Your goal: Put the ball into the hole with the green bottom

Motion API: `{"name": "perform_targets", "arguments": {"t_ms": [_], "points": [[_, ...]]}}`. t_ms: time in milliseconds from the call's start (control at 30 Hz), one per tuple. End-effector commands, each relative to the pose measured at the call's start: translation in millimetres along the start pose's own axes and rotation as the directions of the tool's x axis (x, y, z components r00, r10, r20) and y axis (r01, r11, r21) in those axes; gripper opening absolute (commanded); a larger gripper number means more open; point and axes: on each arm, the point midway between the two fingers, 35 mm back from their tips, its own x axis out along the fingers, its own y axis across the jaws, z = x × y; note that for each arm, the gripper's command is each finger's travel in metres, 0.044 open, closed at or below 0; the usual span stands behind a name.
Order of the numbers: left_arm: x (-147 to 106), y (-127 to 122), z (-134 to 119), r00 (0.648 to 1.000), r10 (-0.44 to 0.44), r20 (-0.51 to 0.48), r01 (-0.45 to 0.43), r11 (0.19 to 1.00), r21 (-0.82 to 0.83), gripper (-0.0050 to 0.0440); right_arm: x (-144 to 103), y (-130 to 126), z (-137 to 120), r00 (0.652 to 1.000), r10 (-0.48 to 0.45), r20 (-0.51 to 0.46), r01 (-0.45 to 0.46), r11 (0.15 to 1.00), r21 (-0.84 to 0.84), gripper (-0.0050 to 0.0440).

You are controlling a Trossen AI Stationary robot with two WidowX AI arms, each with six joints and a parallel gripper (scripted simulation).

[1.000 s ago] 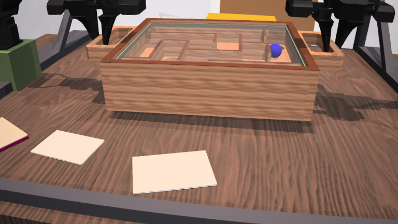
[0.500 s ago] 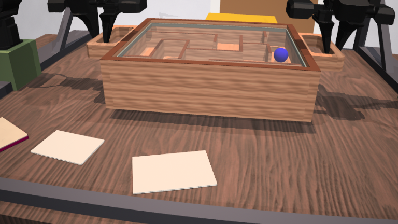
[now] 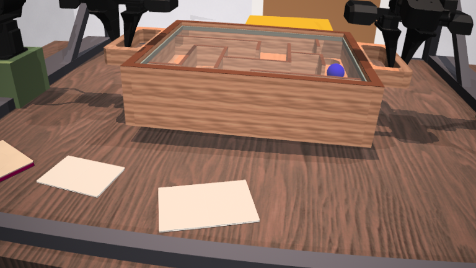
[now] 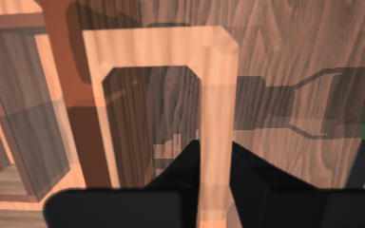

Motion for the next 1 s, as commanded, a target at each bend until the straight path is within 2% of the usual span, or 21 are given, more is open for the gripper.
{"name": "perform_targets", "arguments": {"t_ms": [0, 200, 267, 300, 467, 500, 633, 733, 800, 833, 967], "points": [[1.2, 2.9, -0.8, 0.998, -0.058, 0.01, 0.058, 0.998, -0.002, -0.005, -19.7, 10.6, -0.9, 1.0, 0.006, 0.009, -0.006, 1.0, 0.001, -0.005], [-10.2, -6.1, -1.3, 0.998, -0.063, 0.003, 0.063, 0.998, -0.002, -0.005, -16.6, 8.4, -0.7, 0.999, 0.035, 0.004, -0.035, 0.999, 0.001, -0.005], [-14.7, -9.0, -4.1, 0.999, -0.016, 0.044, 0.016, 1.0, -0.002, -0.005, -4.4, 0.2, -3.1, 0.998, 0.049, 0.042, -0.049, 0.999, 0.002, -0.005], [-16.0, -10.2, -1.4, 1.0, -0.006, -0.005, 0.006, 1.0, 0.001, -0.005, -1.8, -1.1, -0.8, 0.998, 0.056, 0.0, -0.056, 0.998, -0.001, -0.005], [-23.5, -12.1, 0.6, 0.999, 0.034, -0.024, -0.034, 0.999, 0.002, -0.005, 5.9, -1.8, 1.0, 0.995, 0.096, -0.02, -0.096, 0.995, -0.001, -0.005], [-12.3, -3.3, 1.4, 0.999, -0.007, -0.031, 0.007, 1.0, 0.002, -0.005, -8.2, 6.2, 1.6, 0.997, 0.067, -0.03, -0.067, 0.998, -0.001, -0.005], [-2.9, 2.4, 0.8, 0.999, -0.038, -0.025, 0.038, 0.999, 0.001, -0.005, -15.2, 10.0, 1.2, 0.999, 0.025, -0.023, -0.025, 1.0, -0.001, -0.005], [-8.6, -2.3, 0.7, 0.999, -0.037, -0.025, 0.037, 0.999, 0.001, -0.005, -11.8, 6.9, 1.2, 0.999, 0.037, -0.023, -0.037, 0.999, -0.001, -0.005], [3.3, 4.1, -1.3, 0.998, -0.062, 0.019, 0.062, 0.998, -0.003, -0.005, -21.1, 11.6, -1.6, 1.0, 0.003, 0.018, -0.003, 1.0, 0.002, -0.005], [-11.4, -4.9, -2.4, 0.999, -0.028, 0.028, 0.028, 1.0, -0.002, -0.005, -9.1, 4.5, -1.9, 0.999, 0.047, 0.025, -0.047, 0.999, 0.002, -0.005], [-19.0, -11.2, -2.7, 0.999, 0.01, 0.032, -0.01, 1.0, -0.004, -0.005, 0.8, -1.9, -2.0, 0.997, 0.073, 0.031, -0.073, 0.997, 0.001, -0.005]]}}
